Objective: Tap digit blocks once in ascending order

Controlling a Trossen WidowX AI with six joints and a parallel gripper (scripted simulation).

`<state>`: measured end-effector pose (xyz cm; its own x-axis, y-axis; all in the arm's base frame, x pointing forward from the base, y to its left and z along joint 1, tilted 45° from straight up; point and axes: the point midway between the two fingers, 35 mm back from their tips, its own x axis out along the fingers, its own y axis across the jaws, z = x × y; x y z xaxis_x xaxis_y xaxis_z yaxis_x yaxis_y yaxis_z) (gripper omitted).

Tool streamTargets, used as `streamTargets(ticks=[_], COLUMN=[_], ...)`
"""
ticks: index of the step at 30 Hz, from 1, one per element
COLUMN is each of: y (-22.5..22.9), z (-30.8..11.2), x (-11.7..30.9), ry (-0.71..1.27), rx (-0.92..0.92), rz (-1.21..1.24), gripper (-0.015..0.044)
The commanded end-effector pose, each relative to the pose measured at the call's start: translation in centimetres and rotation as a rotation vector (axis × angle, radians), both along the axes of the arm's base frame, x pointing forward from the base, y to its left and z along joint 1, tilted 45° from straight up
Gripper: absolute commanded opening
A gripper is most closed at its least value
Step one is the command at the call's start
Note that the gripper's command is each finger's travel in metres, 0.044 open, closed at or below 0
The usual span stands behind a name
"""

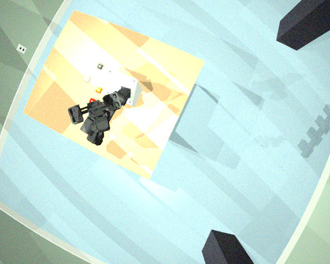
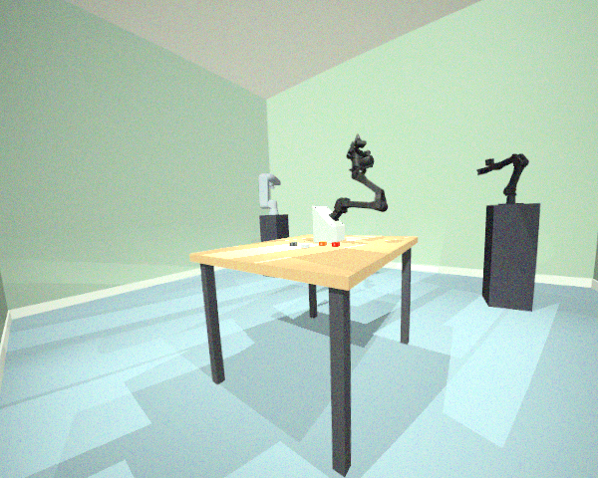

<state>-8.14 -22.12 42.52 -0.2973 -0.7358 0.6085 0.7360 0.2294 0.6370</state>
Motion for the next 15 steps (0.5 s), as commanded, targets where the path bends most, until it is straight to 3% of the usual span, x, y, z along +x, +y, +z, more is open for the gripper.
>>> streamTargets(ticks=[1, 6, 15], y=[-0.4, -8.5, -16.4], z=[-0.2, -5.2, -16.5], x=[0.1, 3.4, 13.4], ry=[0.003, 0.124, 0.452], rx=[0.015, 0.374, 0.881], rz=[0.004, 0.131, 0.456], gripper=[0.04, 0.04, 0.04])
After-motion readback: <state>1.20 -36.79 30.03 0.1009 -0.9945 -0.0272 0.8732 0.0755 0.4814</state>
